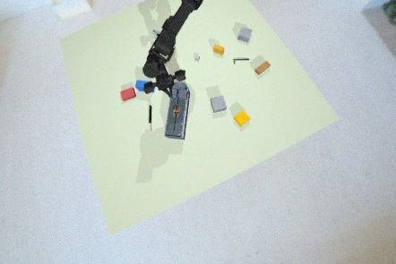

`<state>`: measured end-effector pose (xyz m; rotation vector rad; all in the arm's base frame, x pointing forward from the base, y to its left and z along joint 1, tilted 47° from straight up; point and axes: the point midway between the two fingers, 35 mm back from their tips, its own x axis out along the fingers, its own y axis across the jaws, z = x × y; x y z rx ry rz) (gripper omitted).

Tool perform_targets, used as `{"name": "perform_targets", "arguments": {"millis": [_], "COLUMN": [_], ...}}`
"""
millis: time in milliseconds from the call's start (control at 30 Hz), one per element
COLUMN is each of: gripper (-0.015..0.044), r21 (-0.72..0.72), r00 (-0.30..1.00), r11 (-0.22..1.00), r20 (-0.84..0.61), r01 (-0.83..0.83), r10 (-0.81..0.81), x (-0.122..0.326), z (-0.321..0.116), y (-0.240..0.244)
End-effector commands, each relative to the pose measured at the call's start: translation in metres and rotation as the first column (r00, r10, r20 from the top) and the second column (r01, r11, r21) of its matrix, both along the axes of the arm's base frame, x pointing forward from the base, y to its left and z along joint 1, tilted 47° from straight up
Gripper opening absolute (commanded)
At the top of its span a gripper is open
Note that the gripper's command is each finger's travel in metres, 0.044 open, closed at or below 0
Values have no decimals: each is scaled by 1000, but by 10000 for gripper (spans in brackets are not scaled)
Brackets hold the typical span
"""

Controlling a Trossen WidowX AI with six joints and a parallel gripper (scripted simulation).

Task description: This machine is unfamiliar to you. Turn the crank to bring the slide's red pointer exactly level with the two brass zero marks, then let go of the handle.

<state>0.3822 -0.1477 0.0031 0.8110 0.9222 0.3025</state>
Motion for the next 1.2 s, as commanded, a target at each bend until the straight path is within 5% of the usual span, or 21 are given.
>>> {"name": "perform_targets", "arguments": {"millis": [0, 500, 1033, 1167], "gripper": [79, 440, 20, 0], "r21": [0, 0, 0, 0], "r00": [1000, 1000, 1000, 1000], "r11": [1000, 1000, 1000, 1000], "r20": [0, 0, 0, 0], "r01": [0, 0, 0, 0], "r10": [0, 0, 0, 0], "x": [0, 0, 0, 0], "z": [0, 0, 0, 0], "y": [0, 0, 0, 0]}}
